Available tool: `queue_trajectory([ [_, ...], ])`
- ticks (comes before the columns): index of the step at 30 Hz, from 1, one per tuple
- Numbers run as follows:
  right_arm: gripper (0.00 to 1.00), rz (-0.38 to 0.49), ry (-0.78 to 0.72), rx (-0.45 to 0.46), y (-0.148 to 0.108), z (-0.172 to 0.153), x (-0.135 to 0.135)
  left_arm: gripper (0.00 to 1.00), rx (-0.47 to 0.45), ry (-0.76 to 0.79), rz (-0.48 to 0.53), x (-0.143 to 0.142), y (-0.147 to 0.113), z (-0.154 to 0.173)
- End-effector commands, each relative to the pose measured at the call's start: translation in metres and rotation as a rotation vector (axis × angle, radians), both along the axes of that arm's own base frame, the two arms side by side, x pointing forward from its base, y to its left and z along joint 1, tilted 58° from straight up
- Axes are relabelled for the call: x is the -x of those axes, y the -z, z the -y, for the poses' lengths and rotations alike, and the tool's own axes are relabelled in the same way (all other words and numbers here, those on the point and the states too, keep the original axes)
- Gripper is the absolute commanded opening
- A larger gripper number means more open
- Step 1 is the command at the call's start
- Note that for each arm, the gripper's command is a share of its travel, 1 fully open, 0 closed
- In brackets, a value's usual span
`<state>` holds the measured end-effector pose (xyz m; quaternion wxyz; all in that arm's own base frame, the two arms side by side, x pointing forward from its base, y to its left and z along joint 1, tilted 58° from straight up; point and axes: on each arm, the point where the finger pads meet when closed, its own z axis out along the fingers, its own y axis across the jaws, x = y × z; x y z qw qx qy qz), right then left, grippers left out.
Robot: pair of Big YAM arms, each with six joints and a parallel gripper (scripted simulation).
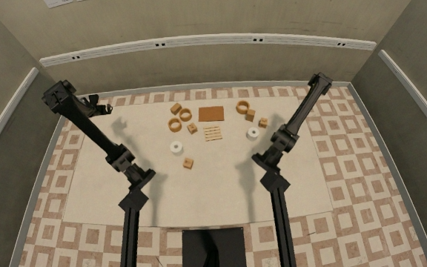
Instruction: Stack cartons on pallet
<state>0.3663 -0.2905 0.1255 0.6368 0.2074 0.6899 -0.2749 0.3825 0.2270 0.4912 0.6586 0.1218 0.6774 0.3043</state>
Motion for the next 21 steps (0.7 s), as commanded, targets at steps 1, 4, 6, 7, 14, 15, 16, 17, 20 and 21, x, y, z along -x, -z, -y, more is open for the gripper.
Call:
queue_trajectory([
  [1, 0.50, 0.009, 0.006, -0.012, 0.0008, 0.0057, -0.0010, 1.00, -0.022, 0.003, 0.008, -0.0021, -0.0116, 0.0013],
  [4, 0.50, 0.001, 0.007, -0.018, 0.0045, 0.0059, -0.0005, 1.00, -0.022, 0.003, 0.008, -0.0021, -0.0116, 0.0013],
  [6, 0.50, 0.001, 0.007, -0.018, 0.0045, 0.0059, -0.0005, 1.00, -0.022, 0.003, 0.008, -0.0021, -0.0116, 0.0013],
  [7, 0.50, 0.000, 0.008, -0.020, 0.0061, 0.0057, 0.0005, 1.00, -0.022, 0.003, 0.008, -0.0021, -0.0116, 0.0013],
  [14, 0.50, 0.012, 0.008, -0.010, 0.0038, 0.0077, -0.0018, 1.00, -0.022, 0.003, 0.008, -0.0021, -0.0116, 0.0013],
  [15, 0.50, 0.020, 0.008, -0.003, 0.0005, 0.0112, -0.0053, 1.00, -0.022, 0.003, 0.008, -0.0021, -0.0116, 0.0013],
  [16, 0.50, 0.017, 0.008, -0.006, 0.0020, 0.0100, -0.0042, 1.00, -0.022, 0.003, 0.008, -0.0021, -0.0116, 0.0013],
  [17, 0.50, 0.020, 0.008, -0.003, 0.0012, 0.0115, -0.0059, 1.00, -0.022, 0.003, 0.008, -0.0021, -0.0116, 0.0013],
  [20, 0.50, 0.011, 0.007, -0.010, 0.0056, 0.0092, -0.0035, 1.00, -0.022, 0.003, 0.008, -0.0021, -0.0116, 0.0013],
  [21, 0.50, 0.020, 0.008, -0.003, 0.0022, 0.0128, -0.0071, 1.00, -0.022, 0.003, 0.008, -0.0021, -0.0116, 0.0013],
])
